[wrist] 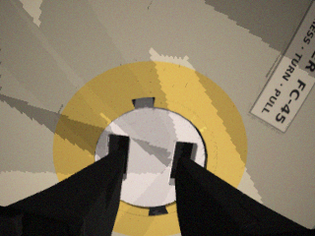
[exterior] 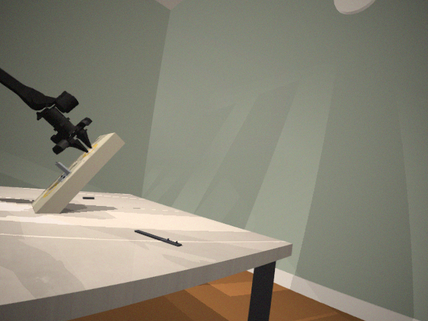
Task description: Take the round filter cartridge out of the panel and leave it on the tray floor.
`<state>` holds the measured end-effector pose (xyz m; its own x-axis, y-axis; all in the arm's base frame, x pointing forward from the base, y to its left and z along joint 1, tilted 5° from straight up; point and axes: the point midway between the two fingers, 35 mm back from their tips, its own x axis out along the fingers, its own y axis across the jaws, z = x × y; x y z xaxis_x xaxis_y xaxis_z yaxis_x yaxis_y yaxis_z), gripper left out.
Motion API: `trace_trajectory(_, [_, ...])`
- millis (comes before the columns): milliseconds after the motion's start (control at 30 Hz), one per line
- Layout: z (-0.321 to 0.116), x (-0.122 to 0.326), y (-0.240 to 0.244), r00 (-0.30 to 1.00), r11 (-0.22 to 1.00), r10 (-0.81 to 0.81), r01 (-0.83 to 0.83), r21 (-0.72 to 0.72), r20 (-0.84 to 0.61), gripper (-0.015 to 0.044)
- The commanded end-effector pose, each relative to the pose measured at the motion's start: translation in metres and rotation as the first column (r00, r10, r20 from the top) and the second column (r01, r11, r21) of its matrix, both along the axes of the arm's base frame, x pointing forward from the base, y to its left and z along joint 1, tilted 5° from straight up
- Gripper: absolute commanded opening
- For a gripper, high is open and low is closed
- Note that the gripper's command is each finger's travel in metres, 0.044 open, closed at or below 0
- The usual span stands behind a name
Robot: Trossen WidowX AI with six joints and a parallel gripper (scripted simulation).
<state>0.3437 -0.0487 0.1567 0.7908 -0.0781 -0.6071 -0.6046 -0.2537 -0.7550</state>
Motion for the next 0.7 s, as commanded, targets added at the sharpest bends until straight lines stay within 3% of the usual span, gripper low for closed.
trace_trajectory(0, [-0.0017, 0.0002, -0.0005, 1.000, 1.000, -0.003, 0.003, -0.001, -0.003, 0.0102])
trace_trajectory(667, [-0.0001, 0.0017, -0.0005, 1.000, 1.000, -0.003, 0.003, -0.001, -0.003, 0.0102])
